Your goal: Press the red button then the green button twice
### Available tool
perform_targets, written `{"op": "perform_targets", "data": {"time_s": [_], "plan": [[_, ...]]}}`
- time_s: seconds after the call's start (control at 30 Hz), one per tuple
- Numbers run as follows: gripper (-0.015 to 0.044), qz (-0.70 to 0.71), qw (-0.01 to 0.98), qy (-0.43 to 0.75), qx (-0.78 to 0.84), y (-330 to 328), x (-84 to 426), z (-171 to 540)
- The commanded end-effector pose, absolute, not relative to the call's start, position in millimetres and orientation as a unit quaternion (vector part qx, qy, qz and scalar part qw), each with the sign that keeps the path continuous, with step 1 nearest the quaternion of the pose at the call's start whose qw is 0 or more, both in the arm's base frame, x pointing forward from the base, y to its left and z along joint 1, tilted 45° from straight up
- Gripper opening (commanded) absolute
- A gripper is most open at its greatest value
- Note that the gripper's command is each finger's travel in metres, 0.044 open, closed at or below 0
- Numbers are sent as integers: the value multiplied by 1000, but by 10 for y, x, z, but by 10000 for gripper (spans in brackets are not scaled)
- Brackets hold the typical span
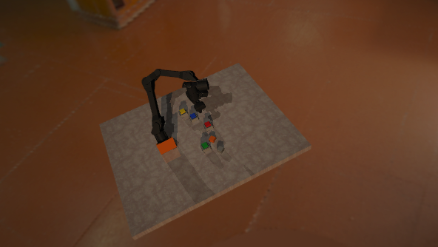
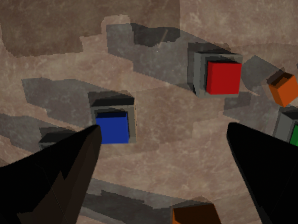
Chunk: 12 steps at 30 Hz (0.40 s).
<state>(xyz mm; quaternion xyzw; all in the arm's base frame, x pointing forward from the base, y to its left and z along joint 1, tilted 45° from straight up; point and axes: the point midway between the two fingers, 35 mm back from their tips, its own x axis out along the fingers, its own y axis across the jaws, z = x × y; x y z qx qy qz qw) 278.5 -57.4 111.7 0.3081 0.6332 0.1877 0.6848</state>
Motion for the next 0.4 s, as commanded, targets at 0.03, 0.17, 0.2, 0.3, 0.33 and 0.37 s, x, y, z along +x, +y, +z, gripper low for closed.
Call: {"op": "perform_targets", "data": {"time_s": [0.03,0.17,0.2,0.3,0.33,0.37], "plan": [[400,200,679,630,319,40,2673,1783],[400,210,675,629,324,324,2529,2074],[400,210,675,629,324,324,2529,2074],[400,210,675,629,324,324,2529,2074],[400,210,675,629,324,324,2529,2074],[400,210,675,629,324,324,2529,2074]]}}
